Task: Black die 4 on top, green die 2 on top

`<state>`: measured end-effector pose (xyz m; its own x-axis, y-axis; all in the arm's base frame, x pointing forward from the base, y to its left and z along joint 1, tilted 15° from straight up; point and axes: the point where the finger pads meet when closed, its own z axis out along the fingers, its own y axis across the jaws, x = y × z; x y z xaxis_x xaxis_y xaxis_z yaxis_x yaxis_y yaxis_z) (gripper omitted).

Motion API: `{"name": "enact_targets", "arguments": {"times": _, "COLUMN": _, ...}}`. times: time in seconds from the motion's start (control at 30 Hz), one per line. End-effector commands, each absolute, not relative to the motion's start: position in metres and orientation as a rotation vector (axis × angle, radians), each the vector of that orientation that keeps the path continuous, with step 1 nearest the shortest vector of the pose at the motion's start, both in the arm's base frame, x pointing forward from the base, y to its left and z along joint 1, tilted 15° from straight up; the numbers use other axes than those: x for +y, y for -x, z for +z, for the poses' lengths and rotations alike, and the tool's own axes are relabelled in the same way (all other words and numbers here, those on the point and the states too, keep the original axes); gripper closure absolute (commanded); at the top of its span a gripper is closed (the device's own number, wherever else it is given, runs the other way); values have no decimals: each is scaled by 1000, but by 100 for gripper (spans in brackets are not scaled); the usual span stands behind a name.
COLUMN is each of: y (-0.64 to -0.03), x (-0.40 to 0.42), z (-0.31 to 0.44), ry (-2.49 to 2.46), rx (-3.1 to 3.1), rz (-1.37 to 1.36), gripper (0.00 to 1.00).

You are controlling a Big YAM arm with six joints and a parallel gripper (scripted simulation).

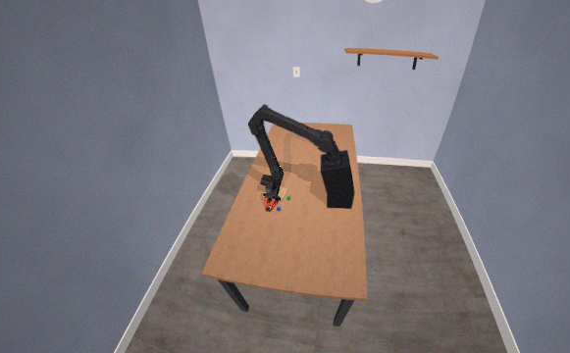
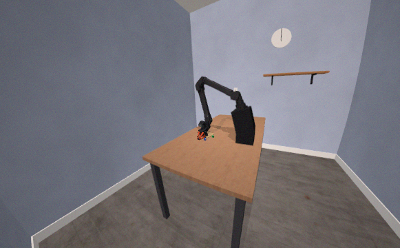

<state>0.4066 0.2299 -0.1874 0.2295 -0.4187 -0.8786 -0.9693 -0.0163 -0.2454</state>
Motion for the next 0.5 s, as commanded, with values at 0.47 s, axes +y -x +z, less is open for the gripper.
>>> {"name": "enact_targets", "arguments": {"times": 0.47, "y": -407, "x": 233, "z": -187, "ry": 1591, "rx": 1328, "rz": 761, "gripper": 67}}
